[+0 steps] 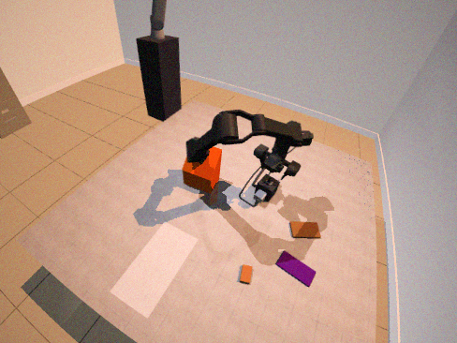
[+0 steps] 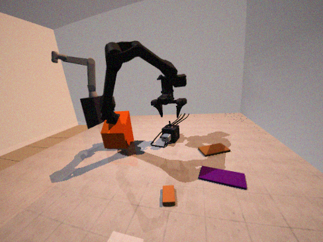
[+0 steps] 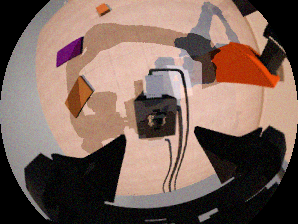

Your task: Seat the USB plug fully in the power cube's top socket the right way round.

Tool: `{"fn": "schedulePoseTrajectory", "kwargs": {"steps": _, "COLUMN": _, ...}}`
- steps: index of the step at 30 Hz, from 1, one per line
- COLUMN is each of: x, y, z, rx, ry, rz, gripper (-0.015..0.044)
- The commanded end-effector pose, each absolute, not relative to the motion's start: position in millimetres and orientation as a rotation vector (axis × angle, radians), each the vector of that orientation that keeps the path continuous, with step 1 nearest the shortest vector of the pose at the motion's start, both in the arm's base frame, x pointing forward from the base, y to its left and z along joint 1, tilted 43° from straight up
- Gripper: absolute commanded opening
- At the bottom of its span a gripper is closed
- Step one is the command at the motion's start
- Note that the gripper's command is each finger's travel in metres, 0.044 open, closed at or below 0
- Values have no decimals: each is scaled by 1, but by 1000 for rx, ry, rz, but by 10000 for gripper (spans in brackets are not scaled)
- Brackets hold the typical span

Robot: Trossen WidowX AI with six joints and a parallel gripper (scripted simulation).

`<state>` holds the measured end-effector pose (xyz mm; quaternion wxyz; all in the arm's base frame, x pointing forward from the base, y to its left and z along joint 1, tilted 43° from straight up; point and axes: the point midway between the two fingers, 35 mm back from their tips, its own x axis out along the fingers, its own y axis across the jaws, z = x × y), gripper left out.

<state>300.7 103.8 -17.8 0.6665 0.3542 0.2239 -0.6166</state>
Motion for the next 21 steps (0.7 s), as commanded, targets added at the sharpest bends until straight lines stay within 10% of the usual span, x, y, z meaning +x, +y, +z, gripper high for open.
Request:
{"fn": "schedulePoseTrajectory", "kwargs": {"steps": 1, "x": 301, "y": 100, "z": -20, "rx": 796, "ry": 502, "rz": -1392, "gripper": 440}}
{"fn": "schedulePoseTrajectory", "kwargs": {"steps": 21, "x": 303, "y": 86, "z": -35, "rx": 796, "ry": 502, "rz": -1392, "gripper": 440}}
